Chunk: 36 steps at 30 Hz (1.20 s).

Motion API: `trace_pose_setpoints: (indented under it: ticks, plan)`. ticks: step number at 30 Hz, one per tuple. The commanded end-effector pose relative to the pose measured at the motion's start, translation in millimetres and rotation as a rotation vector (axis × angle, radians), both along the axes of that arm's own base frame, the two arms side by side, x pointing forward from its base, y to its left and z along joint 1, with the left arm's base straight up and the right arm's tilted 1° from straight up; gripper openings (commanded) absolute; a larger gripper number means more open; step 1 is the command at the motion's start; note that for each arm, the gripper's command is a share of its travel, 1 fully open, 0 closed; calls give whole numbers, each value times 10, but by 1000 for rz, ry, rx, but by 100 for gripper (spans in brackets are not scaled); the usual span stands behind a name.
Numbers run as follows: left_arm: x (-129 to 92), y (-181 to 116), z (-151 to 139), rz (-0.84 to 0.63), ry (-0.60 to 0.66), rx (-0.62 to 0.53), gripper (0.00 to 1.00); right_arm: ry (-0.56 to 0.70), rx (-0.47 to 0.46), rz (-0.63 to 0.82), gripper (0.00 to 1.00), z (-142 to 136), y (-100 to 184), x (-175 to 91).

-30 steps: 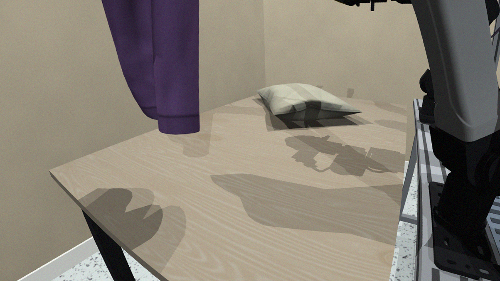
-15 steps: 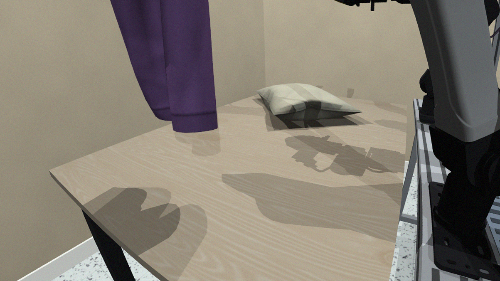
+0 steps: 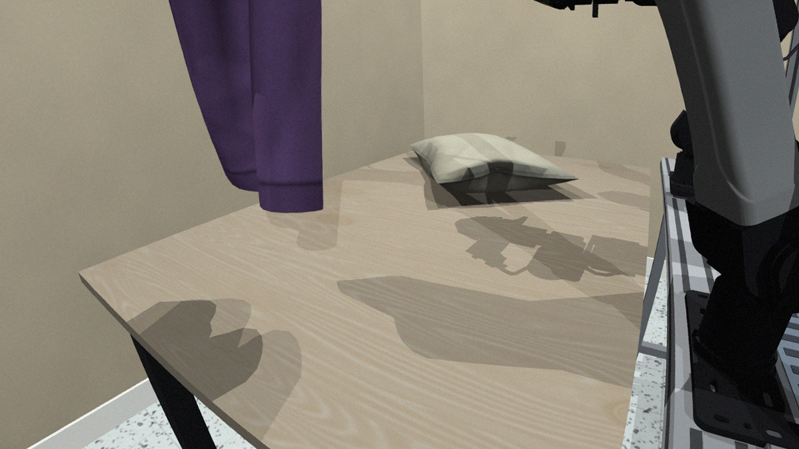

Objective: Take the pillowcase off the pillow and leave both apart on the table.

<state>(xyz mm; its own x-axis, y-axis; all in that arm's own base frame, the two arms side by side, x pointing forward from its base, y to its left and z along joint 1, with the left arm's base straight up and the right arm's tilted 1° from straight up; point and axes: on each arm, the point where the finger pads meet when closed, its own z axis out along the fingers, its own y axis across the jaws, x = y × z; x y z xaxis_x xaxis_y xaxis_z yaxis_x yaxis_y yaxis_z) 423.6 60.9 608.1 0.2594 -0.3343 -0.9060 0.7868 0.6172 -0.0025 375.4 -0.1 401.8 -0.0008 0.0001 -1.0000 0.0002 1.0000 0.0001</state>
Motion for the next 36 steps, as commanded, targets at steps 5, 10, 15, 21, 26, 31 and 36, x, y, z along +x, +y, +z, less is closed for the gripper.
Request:
trace_pose_setpoints:
  ticks: [5, 10, 15, 21, 26, 31, 36]
  plan:
    - [-149, -368, 107, -68, -38, 16, 0, 18, -10, 23, 3, -31, 58, 19]
    - [-67, -386, 47, -80, -24, 1, 0, 18, -10, 23, 3, -31, 58, 19]
    - [-91, -442, 82, -89, -18, -4, 0, 18, -10, 23, 3, -31, 58, 19]
    - [-117, -450, 118, -88, -44, 10, 0, 18, -10, 23, 3, -31, 58, 19]
    - [-130, -413, 139, -78, -49, 12, 0, 18, -10, 23, 3, -31, 58, 19]
    - [-57, -394, 70, -81, -25, 0, 0, 18, -10, 23, 3, -31, 58, 19]
    - [-158, -473, 156, -72, -47, -2, 0, 18, -10, 23, 3, -31, 58, 19]
